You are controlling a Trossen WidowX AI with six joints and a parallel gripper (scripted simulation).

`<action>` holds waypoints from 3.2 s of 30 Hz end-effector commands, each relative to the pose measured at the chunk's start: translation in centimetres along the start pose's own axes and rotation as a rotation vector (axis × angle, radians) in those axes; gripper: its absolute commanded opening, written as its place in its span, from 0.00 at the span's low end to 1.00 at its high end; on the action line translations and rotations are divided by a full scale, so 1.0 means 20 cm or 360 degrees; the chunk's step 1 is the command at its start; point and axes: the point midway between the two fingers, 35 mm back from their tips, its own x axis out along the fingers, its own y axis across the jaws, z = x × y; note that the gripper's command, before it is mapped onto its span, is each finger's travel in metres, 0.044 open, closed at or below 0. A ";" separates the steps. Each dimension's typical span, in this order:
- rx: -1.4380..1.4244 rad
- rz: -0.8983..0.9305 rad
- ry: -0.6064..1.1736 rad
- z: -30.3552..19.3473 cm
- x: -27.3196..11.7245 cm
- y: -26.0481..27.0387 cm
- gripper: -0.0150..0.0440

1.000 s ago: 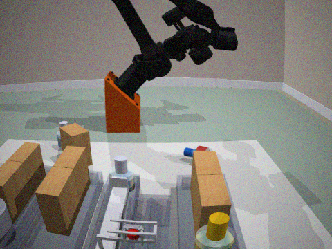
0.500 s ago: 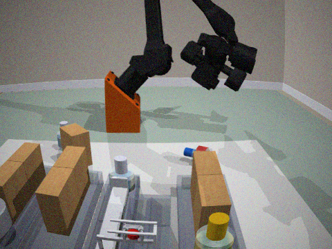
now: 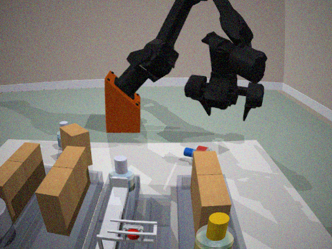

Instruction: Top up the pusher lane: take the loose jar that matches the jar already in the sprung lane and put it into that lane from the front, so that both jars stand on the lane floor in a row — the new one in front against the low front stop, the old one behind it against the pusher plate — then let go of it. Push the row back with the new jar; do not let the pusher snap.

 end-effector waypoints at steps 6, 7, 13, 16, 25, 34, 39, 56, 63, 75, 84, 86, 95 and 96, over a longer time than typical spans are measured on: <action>-0.0185 -0.0032 -0.0475 0.53 -0.28 -0.08 1.00; -0.0203 -0.0050 -0.0517 0.58 -0.32 -0.11 1.00; -0.0277 -0.0150 -0.0664 0.82 -0.53 -0.33 1.00; -0.0320 -0.0191 -0.0696 0.90 -0.61 -0.45 1.00; -0.0460 -0.0274 -0.0719 1.02 -0.80 -0.86 1.00; -0.0654 -0.0258 -0.0690 1.00 -0.87 -1.32 1.00; -0.0752 -0.0223 -0.0684 0.96 -0.86 -1.48 1.00; -0.0753 -0.0222 -0.0685 1.03 -0.74 -1.48 1.00; -0.0754 -0.0221 -0.0685 1.05 -0.69 -1.48 1.00; -0.0755 -0.0220 -0.0685 1.10 -0.61 -1.48 1.00; -0.0755 -0.0220 -0.0685 1.13 -0.55 -1.49 1.00; -0.0755 -0.0219 -0.0685 1.13 -0.53 -1.49 1.00; -0.0756 -0.0219 -0.0685 1.15 -0.50 -1.49 0.91; -0.0756 -0.0219 -0.0685 1.15 -0.50 -1.49 0.87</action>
